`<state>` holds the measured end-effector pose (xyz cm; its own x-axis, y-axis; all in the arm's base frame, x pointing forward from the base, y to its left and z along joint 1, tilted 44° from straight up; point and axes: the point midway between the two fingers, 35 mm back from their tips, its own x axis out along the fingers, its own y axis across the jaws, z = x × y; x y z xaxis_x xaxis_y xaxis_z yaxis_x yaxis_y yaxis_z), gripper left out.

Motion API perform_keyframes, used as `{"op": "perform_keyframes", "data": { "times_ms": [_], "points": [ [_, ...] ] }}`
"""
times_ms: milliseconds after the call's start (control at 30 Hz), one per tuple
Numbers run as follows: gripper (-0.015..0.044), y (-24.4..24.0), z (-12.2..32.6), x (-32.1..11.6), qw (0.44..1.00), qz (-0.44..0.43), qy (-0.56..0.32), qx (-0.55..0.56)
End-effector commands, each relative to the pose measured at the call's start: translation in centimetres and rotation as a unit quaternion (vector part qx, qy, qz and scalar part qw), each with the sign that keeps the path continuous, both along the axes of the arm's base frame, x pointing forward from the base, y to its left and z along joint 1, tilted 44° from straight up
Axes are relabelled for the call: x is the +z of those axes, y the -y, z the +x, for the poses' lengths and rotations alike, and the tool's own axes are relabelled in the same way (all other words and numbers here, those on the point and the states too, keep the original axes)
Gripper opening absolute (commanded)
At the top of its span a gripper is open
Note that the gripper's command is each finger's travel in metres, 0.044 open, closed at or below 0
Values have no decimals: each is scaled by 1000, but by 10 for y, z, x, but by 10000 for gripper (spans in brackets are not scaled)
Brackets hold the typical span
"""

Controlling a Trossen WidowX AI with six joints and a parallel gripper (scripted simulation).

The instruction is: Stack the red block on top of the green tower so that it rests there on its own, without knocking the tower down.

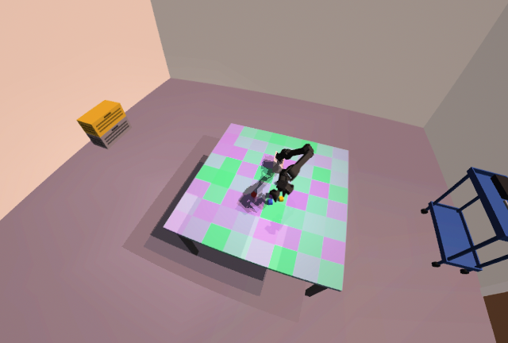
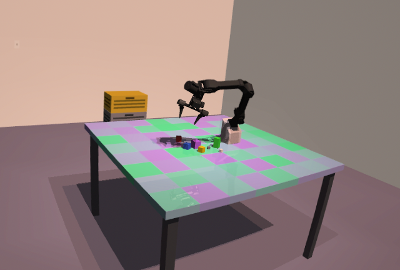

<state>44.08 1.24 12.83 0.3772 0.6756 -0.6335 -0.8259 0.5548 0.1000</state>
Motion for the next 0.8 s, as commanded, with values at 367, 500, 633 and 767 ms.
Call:
{"op": "perform_keyframes", "data": {
  "times_ms": [367, 500, 633, 767],
  "points": [
    [440, 61, -22, -129, 902, 73, -359, -229],
    [440, 75, -40, -164, 839, 88, -453, -290],
    [440, 85, -62, -197, 759, 98, -542, -347],
    [440, 90, -76, -215, 708, 101, -589, -377]
  ]
}}
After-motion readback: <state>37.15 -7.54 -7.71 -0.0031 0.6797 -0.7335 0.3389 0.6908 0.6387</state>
